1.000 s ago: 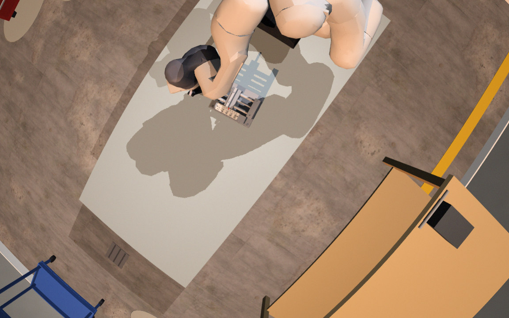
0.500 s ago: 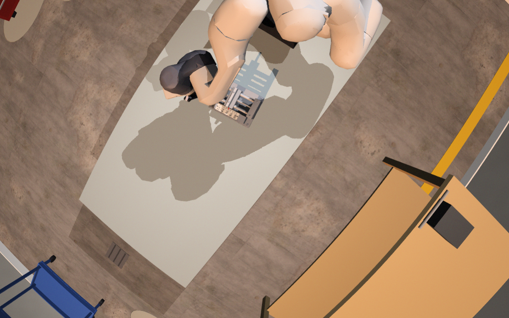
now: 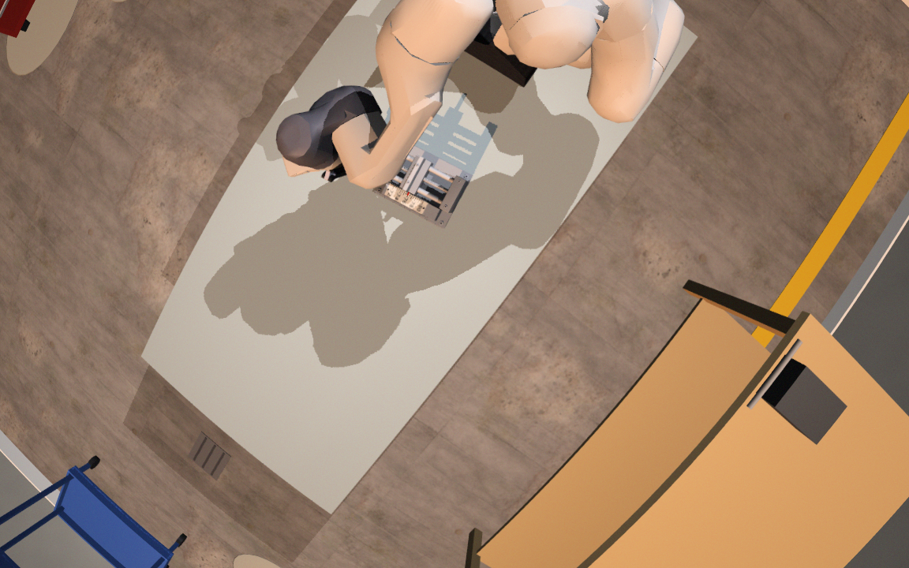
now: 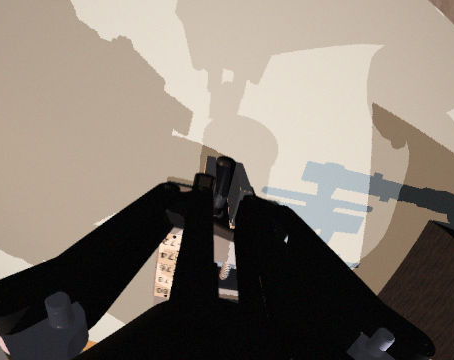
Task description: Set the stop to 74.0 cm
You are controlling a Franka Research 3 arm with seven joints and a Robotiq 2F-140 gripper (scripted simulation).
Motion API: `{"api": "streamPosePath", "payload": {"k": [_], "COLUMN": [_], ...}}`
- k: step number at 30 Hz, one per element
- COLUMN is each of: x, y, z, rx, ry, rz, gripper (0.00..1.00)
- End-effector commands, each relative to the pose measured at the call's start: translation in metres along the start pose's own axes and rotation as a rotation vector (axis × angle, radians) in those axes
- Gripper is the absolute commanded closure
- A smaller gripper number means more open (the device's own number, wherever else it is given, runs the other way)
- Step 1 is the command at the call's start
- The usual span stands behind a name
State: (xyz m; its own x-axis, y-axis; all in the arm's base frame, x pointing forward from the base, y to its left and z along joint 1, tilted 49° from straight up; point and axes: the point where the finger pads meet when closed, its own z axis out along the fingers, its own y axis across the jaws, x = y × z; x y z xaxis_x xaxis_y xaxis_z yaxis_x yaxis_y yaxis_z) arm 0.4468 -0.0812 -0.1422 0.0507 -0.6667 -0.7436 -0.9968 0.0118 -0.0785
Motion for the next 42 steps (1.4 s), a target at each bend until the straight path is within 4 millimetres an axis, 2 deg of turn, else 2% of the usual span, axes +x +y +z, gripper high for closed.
{"api": "streamPosePath", "payload": {"k": [1,10,21,30,32,42], "x": [0.000,0.000,0.000,0.000,0.000,0.000], "y": [0.008,0.025,0.042,0.059,0.059,0.061], "z": [-0.007,-0.015,-0.012,0.002,0.002,0.030], "rx": [-0.005,-0.005,-0.005,-0.005,-0.005,-0.005], "ry": [-0.004,-0.004,-0.004,-0.004,-0.004,-0.004], "rz": [-0.001,-0.001,-0.001,-0.001,-0.001,-0.001], "gripper": [0.96,0.96,0.96,0.96,0.96,0.96]}}
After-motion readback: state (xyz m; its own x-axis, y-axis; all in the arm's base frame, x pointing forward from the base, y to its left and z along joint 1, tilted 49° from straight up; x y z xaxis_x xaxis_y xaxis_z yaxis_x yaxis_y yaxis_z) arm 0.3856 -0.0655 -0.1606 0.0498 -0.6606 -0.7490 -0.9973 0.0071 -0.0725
